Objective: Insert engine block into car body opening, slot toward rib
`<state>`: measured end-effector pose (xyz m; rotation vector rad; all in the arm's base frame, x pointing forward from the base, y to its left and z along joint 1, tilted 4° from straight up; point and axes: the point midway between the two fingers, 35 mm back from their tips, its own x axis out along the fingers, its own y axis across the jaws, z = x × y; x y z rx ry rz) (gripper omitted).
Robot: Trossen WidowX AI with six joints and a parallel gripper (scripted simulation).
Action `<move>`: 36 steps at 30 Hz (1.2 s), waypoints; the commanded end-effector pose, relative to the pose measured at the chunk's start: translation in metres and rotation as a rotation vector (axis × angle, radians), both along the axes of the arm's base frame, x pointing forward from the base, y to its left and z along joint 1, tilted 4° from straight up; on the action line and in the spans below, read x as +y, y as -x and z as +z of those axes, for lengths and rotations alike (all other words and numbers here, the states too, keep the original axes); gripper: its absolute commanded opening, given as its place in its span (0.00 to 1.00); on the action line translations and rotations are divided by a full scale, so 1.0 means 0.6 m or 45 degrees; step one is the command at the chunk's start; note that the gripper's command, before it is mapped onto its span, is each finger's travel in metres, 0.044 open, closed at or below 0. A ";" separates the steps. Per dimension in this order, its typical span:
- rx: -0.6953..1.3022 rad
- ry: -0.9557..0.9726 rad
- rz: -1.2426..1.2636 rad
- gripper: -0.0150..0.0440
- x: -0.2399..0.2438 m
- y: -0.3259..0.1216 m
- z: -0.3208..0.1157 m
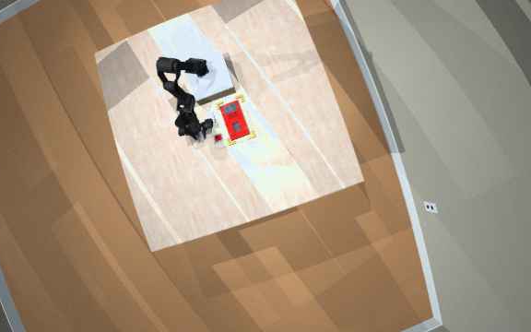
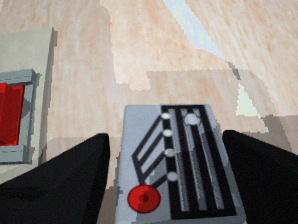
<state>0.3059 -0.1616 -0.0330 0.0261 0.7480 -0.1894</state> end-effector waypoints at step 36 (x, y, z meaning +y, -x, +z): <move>0.014 0.000 -0.005 1.00 0.007 0.049 0.048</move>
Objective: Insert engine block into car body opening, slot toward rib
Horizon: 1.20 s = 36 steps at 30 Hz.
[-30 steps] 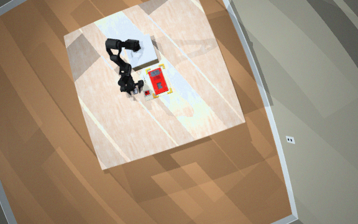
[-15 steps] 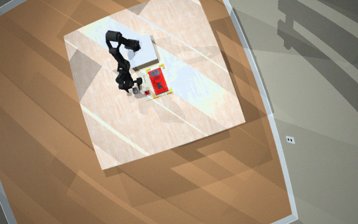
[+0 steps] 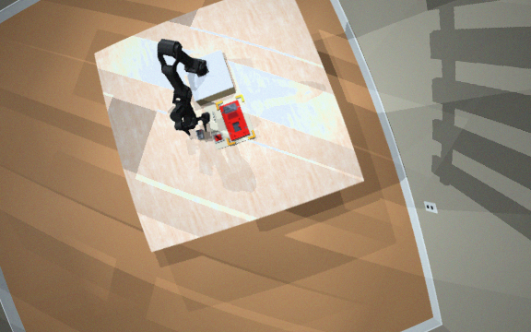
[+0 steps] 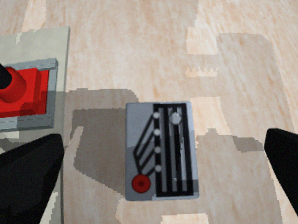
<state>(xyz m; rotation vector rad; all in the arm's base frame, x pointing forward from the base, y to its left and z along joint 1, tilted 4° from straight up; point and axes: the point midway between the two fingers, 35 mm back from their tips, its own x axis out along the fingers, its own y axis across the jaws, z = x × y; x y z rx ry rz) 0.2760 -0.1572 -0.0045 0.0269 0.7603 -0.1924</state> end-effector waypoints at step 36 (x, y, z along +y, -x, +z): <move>0.059 -0.808 -0.893 1.00 -0.014 -0.026 -0.010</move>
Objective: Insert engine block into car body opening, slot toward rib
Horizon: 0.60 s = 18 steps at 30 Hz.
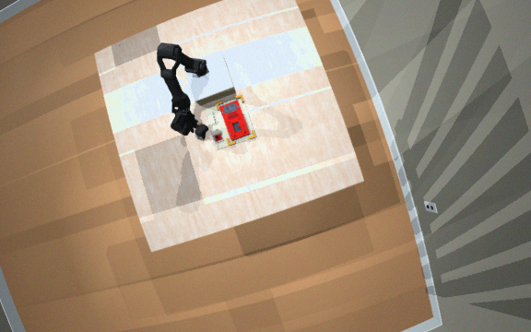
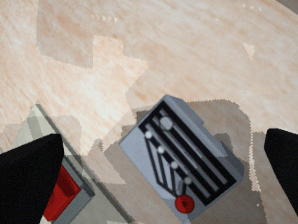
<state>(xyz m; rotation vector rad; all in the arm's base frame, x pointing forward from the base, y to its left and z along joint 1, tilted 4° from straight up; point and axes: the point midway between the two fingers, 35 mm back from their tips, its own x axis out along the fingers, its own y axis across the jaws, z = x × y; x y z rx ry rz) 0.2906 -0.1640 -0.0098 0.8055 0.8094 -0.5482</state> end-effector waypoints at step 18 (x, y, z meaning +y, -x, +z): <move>0.093 -0.507 -0.776 1.00 -0.005 -0.013 0.001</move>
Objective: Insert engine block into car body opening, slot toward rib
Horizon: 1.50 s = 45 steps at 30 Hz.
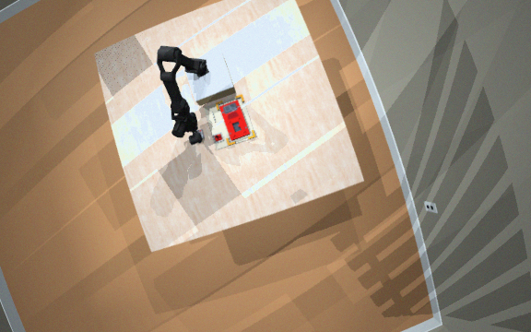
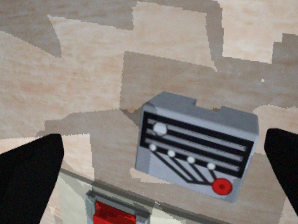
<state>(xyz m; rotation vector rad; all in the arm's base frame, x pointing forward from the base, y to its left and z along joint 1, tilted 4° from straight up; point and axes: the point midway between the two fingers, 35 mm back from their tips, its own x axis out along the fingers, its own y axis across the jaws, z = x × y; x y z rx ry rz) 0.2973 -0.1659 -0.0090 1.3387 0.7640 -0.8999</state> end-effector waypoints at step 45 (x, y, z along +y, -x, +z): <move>0.206 -0.656 -1.977 1.00 0.008 -0.003 0.046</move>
